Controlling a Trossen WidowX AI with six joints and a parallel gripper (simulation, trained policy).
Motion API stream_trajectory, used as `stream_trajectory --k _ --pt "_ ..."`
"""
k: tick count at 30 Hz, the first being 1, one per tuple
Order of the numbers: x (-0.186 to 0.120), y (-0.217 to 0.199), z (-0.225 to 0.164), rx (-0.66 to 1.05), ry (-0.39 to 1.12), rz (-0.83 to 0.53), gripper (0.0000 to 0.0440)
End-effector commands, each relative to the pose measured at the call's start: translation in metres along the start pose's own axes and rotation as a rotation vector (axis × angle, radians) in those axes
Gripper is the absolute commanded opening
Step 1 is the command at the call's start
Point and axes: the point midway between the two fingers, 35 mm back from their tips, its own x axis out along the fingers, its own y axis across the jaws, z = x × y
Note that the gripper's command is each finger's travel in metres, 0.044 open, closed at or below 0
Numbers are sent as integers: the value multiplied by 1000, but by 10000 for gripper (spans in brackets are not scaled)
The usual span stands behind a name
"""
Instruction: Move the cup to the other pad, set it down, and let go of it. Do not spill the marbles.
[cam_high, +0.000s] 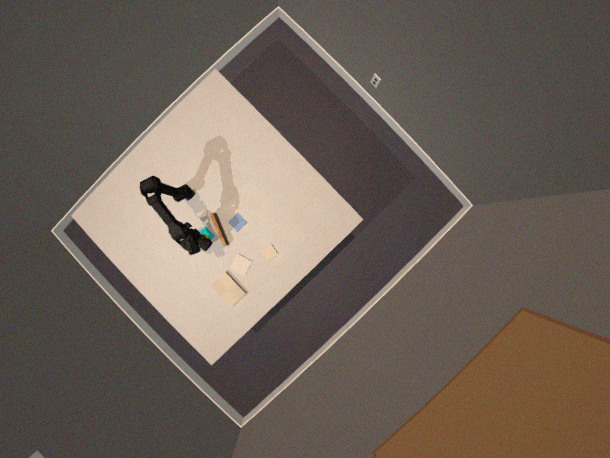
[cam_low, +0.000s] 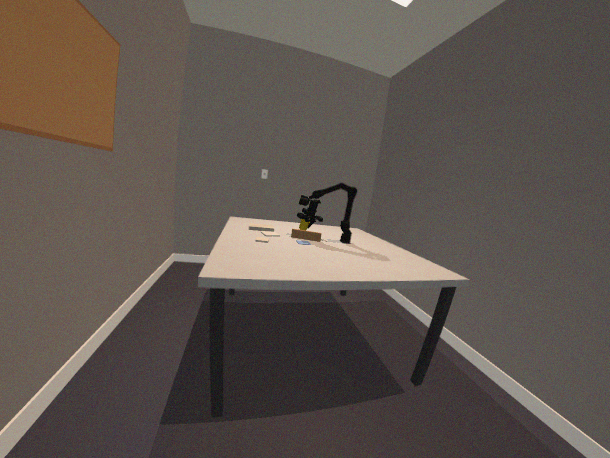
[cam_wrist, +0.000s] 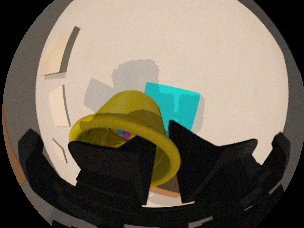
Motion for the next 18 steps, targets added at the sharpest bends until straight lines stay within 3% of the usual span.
stream_trajectory --k 1,13,18 --pt "6 -8 -3 18 2 1 18" --pt "22 -33 -10 64 12 -44 76" --pt "19 -31 -5 90 -3 -1 169"
